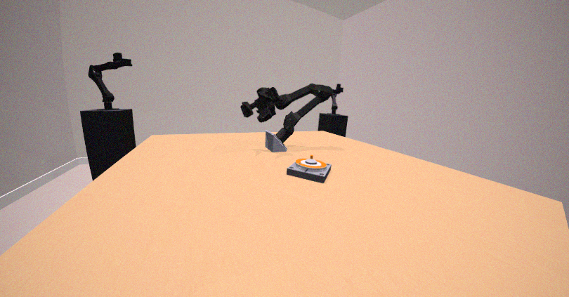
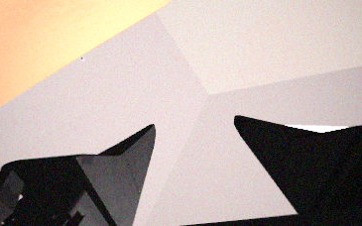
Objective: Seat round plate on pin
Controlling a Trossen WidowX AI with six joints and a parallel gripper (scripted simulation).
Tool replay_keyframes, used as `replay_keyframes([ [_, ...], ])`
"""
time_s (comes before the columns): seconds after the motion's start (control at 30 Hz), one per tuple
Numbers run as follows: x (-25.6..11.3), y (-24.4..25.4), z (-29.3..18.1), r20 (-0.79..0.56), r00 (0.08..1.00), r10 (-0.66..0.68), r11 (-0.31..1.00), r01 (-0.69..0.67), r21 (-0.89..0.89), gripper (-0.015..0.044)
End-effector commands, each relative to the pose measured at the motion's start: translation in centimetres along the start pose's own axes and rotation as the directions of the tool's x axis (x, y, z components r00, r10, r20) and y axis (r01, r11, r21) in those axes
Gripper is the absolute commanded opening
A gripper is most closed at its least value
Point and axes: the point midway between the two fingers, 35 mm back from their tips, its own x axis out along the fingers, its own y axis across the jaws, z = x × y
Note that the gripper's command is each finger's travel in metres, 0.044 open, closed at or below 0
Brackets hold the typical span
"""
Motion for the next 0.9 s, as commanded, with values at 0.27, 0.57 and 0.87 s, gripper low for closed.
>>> replay_keyframes([
  [0.27,4.6,-2.9,2.8,0.349,0.937,-0.012,0.883,-0.154,0.444,0.0164],
  [0.57,8.0,-7.0,7.4,0.665,0.746,0.035,0.586,-0.554,0.591,0.0],
  [0.87,8.9,-11.7,13.8,0.889,0.432,0.152,0.111,-0.901,0.419,0.0],
])
